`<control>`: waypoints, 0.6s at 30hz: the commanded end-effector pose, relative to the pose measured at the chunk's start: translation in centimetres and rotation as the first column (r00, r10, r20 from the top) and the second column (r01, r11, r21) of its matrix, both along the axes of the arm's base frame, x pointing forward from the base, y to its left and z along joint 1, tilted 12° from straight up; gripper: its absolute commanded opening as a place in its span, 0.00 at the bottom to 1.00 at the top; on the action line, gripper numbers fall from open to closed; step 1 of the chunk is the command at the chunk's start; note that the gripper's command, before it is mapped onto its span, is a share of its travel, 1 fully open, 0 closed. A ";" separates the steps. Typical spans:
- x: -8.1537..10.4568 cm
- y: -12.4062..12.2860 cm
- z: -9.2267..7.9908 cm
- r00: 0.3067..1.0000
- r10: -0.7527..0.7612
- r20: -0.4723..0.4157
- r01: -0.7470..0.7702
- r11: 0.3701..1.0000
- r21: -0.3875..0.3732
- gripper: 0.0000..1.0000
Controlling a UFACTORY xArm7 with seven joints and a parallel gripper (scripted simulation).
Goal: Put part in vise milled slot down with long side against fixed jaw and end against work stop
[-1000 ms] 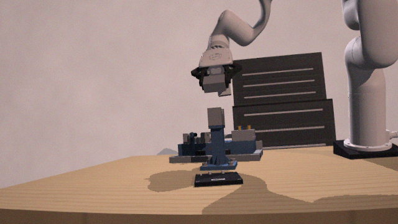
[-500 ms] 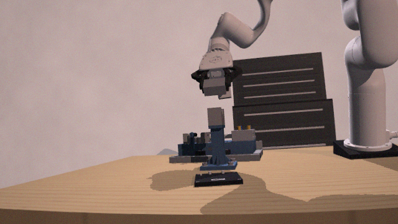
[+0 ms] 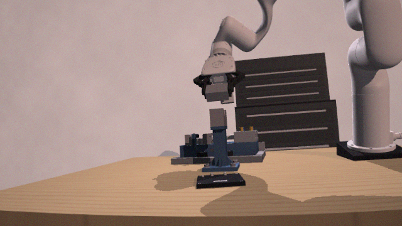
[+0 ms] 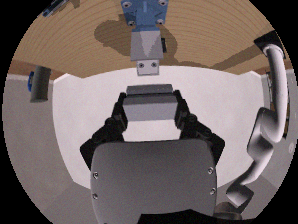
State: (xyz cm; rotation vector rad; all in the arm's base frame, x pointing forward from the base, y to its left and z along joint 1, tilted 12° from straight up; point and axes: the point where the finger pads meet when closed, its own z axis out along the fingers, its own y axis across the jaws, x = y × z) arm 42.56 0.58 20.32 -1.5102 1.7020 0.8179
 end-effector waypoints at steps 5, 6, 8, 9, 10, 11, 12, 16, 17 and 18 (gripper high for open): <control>0.1 0.1 -0.8 1.000 -0.001 0.004 0.001 1.000 -0.001 0.00; 0.1 0.1 -0.8 1.000 -0.001 0.004 0.001 1.000 -0.001 0.00; 0.1 0.1 -0.9 1.000 -0.001 0.004 0.001 1.000 -0.001 0.00; 0.1 0.2 -1.1 1.000 -0.001 0.004 0.001 1.000 -0.001 0.00; 0.1 0.2 -1.2 1.000 -0.001 0.004 0.001 1.000 -0.001 0.00; 0.1 0.2 -1.3 1.000 -0.001 0.004 0.001 1.000 -0.001 0.00; 0.1 0.2 -1.4 1.000 -0.001 0.004 0.001 1.000 -0.001 0.00; 0.2 0.3 -1.9 1.000 -0.001 0.004 0.001 1.000 -0.001 0.00; 0.2 0.4 -2.0 1.000 -0.001 0.004 0.001 1.000 -0.001 0.00; 0.2 0.4 -2.1 1.000 -0.001 0.004 0.001 1.000 -0.001 0.00</control>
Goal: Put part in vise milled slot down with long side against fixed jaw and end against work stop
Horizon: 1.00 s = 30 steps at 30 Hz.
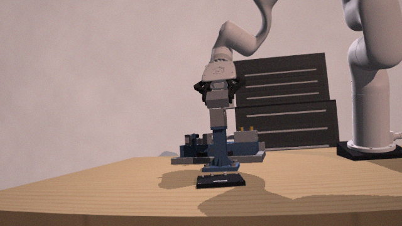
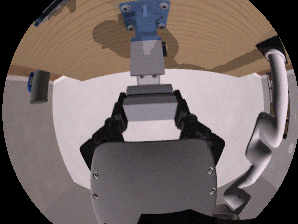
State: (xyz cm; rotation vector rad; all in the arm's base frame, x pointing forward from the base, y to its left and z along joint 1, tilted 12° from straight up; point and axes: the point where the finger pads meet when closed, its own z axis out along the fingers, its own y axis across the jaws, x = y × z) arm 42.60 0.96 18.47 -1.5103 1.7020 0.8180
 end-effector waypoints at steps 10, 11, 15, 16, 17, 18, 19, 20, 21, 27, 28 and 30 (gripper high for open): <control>0.1 0.2 -1.1 1.000 -0.001 0.004 0.001 1.000 -0.001 0.00; 0.1 0.2 -1.1 1.000 -0.001 0.004 0.001 1.000 -0.001 0.00; 0.1 0.3 -1.5 1.000 -0.001 0.004 0.001 1.000 -0.001 0.00; 0.2 0.3 -1.6 1.000 -0.001 0.004 0.001 1.000 -0.001 0.00; 0.2 0.3 -1.7 1.000 -0.001 0.004 0.001 1.000 -0.001 0.00; 0.2 0.3 -1.7 1.000 -0.001 0.004 0.001 1.000 -0.001 0.00; 0.2 0.3 -1.8 1.000 -0.001 0.004 0.001 1.000 -0.001 0.00; 0.2 0.3 -1.9 1.000 -0.001 0.004 0.001 1.000 -0.001 0.00; 0.2 0.3 -2.0 1.000 -0.001 0.004 0.001 1.000 -0.001 0.00; 0.2 0.4 -2.2 1.000 -0.001 0.004 0.001 1.000 -0.001 0.00; 0.2 0.4 -2.3 1.000 -0.001 0.004 0.001 1.000 -0.001 0.00; 0.2 0.4 -2.4 1.000 -0.001 0.004 0.001 1.000 -0.001 0.00</control>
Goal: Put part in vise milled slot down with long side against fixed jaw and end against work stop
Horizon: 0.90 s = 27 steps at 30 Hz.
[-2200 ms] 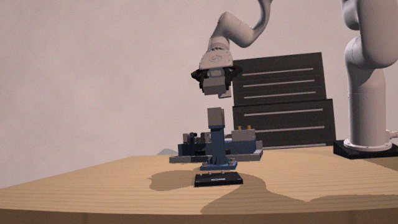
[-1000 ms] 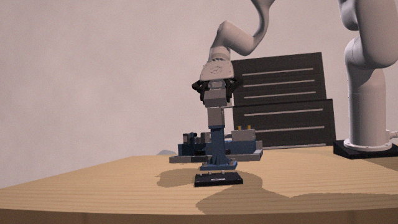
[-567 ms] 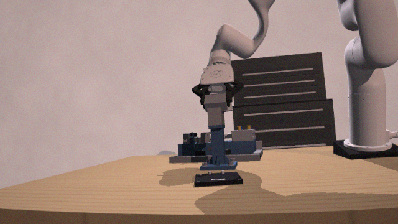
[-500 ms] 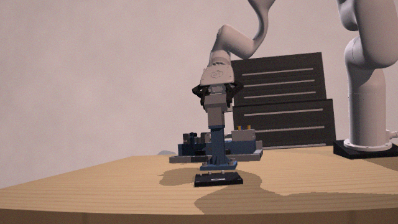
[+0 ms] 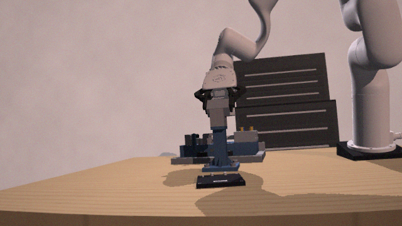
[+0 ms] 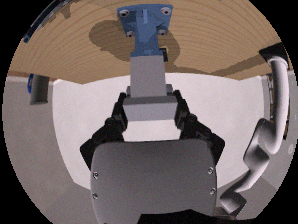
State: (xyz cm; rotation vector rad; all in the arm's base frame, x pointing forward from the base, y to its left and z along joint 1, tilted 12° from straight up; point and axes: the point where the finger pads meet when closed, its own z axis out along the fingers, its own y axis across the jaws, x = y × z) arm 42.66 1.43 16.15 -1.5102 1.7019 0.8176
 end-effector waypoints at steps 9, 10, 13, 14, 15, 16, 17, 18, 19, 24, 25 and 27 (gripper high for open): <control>0.1 0.0 -0.3 1.000 -0.001 0.004 0.001 1.000 -0.001 0.00; 0.1 0.0 -0.3 1.000 -0.001 0.004 0.001 1.000 -0.001 0.00; 0.1 0.0 -0.4 1.000 -0.001 0.004 0.001 1.000 -0.001 0.00; 0.1 0.0 -0.4 1.000 -0.001 0.004 0.001 1.000 -0.001 0.00; 0.1 0.0 -0.4 1.000 -0.001 0.004 0.001 1.000 -0.001 0.00; 0.1 0.0 -0.4 1.000 -0.001 0.004 0.001 1.000 -0.001 0.00; 0.1 0.0 -0.4 1.000 -0.001 0.004 0.001 1.000 -0.001 0.00; 0.1 0.0 -0.4 1.000 -0.001 0.004 0.001 1.000 -0.001 0.00; 0.1 0.0 -0.4 1.000 -0.001 0.004 0.001 1.000 -0.001 0.00; 0.1 0.0 -0.5 1.000 -0.001 0.004 0.001 1.000 -0.001 0.00; 0.1 0.0 -0.5 1.000 -0.001 0.004 0.001 1.000 -0.001 0.00; 0.1 0.0 -0.5 1.000 -0.001 0.004 0.001 1.000 -0.001 0.00</control>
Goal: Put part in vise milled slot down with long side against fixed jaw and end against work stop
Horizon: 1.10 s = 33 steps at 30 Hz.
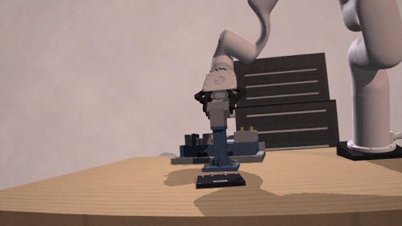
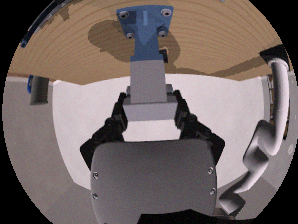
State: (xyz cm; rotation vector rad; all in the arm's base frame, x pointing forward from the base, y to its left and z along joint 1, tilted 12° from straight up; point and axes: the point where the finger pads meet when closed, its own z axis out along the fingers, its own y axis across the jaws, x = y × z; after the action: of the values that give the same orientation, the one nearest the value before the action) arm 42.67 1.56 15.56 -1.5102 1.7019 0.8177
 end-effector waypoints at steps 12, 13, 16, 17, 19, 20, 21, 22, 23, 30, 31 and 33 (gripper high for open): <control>0.1 -0.1 0.1 1.000 -0.001 0.004 0.001 1.000 -0.001 0.89; 0.1 -0.1 0.1 1.000 -0.001 0.004 0.001 1.000 -0.001 0.89; 0.1 -0.1 0.1 1.000 -0.001 0.004 0.001 1.000 -0.001 0.89; 0.1 -0.1 0.1 1.000 -0.001 0.004 0.001 1.000 -0.001 0.89; 0.1 -0.1 0.1 1.000 -0.001 0.004 0.001 1.000 -0.001 0.89; 0.1 -0.1 0.1 1.000 -0.001 0.004 0.001 1.000 -0.001 0.89; 0.1 -0.1 0.1 1.000 -0.001 0.004 0.001 1.000 -0.001 0.89; 0.1 -0.1 0.1 1.000 -0.001 0.004 0.001 1.000 -0.001 0.89; 0.1 -0.1 0.1 1.000 -0.001 0.004 0.001 1.000 -0.001 0.89; 0.1 -0.1 0.1 1.000 -0.001 0.004 0.001 1.000 -0.001 0.89; 0.1 -0.1 0.1 1.000 -0.001 0.004 0.001 1.000 -0.001 0.89; 0.1 -0.1 0.1 1.000 -0.001 0.004 0.001 1.000 -0.001 0.89</control>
State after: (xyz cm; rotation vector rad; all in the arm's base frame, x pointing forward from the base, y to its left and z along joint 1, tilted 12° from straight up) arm 42.68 1.56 15.56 -1.5102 1.7018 0.8176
